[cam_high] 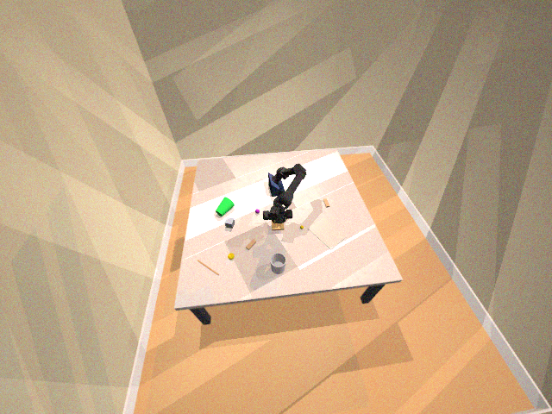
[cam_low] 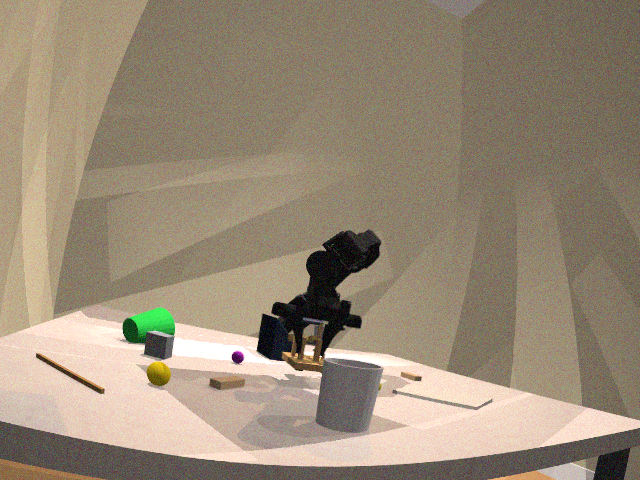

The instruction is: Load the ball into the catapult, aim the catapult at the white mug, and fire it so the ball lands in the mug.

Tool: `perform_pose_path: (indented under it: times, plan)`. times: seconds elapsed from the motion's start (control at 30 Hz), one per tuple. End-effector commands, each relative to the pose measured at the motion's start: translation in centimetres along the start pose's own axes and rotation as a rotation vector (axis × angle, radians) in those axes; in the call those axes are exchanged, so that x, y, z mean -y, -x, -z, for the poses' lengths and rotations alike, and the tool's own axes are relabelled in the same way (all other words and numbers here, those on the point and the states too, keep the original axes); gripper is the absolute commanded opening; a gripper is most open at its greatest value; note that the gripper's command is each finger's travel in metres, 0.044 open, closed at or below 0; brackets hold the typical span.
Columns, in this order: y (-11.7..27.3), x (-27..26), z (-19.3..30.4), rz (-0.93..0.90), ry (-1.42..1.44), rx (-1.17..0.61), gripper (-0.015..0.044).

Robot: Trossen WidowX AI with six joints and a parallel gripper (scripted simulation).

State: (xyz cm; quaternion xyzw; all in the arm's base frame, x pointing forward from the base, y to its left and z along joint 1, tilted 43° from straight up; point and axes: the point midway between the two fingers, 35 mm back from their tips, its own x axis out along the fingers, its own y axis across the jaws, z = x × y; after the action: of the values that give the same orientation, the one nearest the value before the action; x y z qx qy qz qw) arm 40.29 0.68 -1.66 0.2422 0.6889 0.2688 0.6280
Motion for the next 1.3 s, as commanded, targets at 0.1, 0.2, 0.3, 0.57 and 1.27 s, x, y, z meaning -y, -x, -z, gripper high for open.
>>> perform_pose_path:
  times: [0.1, 0.2, 0.3, 0.57, 1.27]
  plan:
    - [-1.0, 0.2, 0.0, -0.002, -0.010, 0.004, 0.0000]
    - [-1.5, 0.2, 0.0, -0.002, -0.011, 0.004, 0.0000]
    - [-2.0, 0.2, 0.0, -0.002, -0.011, 0.004, 0.0000]
    - [-3.3, 0.2, 0.1, -0.003, -0.012, 0.004, 0.0000]
    - [-3.7, 0.0, 0.1, -0.002, -0.005, -0.006, 0.0289]
